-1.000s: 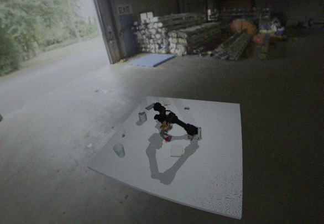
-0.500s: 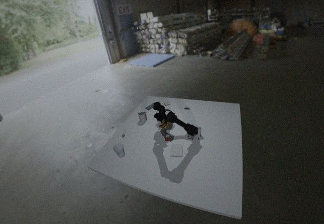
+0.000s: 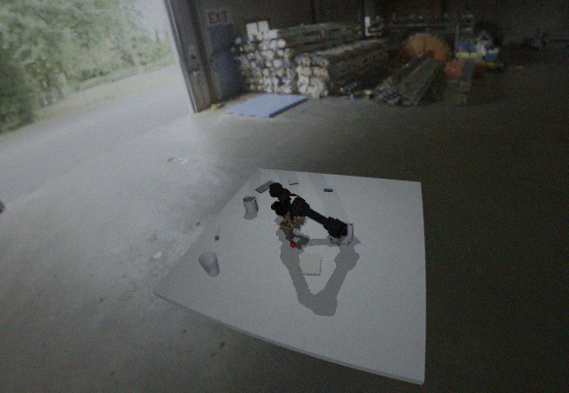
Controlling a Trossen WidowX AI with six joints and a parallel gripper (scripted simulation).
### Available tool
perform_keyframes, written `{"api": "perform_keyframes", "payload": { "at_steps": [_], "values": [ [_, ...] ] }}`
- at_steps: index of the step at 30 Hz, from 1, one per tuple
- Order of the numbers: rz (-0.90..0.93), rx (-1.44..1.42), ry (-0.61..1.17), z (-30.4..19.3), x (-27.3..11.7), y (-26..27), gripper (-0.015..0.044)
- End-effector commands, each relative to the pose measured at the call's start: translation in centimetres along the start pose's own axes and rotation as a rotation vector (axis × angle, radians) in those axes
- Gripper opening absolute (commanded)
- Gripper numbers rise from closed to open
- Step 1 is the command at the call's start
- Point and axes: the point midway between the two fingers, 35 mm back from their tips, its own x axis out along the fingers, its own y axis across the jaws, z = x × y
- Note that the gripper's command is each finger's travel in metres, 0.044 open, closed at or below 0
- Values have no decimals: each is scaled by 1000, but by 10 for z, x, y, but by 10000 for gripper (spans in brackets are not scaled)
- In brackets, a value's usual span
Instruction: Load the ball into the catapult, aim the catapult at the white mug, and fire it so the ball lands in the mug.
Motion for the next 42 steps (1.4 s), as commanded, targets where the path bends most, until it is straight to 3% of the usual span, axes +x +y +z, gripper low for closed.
{"api": "perform_keyframes", "payload": {
  "at_steps": [1,16,29,33,38,42],
  "values": [
    [-6,7,-1,-1,4,-1,0],
    [0,0,-1,0,16,0,0],
    [0,0,-1,0,16,0,341],
    [0,2,3,-1,-18,-4,440],
    [2,4,3,0,-81,1,440],
    [-11,7,3,-1,-72,-2,440]
  ]
}}
